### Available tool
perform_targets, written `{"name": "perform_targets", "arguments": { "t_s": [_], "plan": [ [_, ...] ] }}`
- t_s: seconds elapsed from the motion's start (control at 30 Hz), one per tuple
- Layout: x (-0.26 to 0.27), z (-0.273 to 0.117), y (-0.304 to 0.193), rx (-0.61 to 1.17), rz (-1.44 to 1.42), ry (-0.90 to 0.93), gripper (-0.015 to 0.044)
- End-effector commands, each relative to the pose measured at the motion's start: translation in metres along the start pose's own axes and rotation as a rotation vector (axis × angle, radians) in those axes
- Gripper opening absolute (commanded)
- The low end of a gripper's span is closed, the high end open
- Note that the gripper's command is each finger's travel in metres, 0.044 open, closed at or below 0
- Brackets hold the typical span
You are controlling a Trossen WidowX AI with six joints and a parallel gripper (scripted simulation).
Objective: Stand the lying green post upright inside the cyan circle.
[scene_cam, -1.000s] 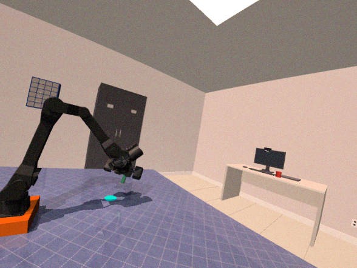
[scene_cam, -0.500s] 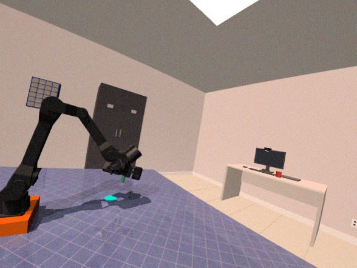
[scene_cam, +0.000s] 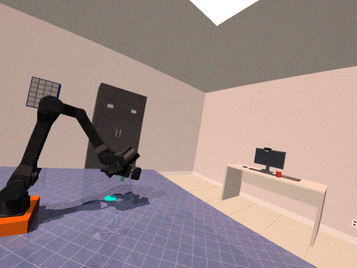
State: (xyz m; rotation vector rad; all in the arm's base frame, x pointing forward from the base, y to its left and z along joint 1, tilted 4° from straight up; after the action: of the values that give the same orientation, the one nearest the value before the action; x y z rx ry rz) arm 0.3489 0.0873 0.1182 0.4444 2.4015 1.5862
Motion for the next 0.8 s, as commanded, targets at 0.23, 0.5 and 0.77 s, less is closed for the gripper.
{"name": "perform_targets", "arguments": {
  "t_s": [0.23,0.5,0.77],
  "plan": [
    [0.006,-0.008,-0.005,-0.064,-0.012,0.012,0.0023],
    [0.010,-0.014,-0.008,-0.106,-0.028,0.019,0.0023],
    [0.014,-0.020,-0.010,-0.146,-0.045,0.027,0.0023]
  ]
}}
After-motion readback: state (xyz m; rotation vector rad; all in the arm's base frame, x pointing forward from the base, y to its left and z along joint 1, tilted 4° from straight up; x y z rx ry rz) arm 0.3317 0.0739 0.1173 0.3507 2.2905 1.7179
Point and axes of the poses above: the point midway between the two fingers, 35 mm back from their tips, its own z axis out along the fingers, its own x axis across the jaws, y = z × x, the point moved 7 cm from there along -z, back along the fingers, and after that the axes turned 8 degrees about -z, right-handed, at the moved point
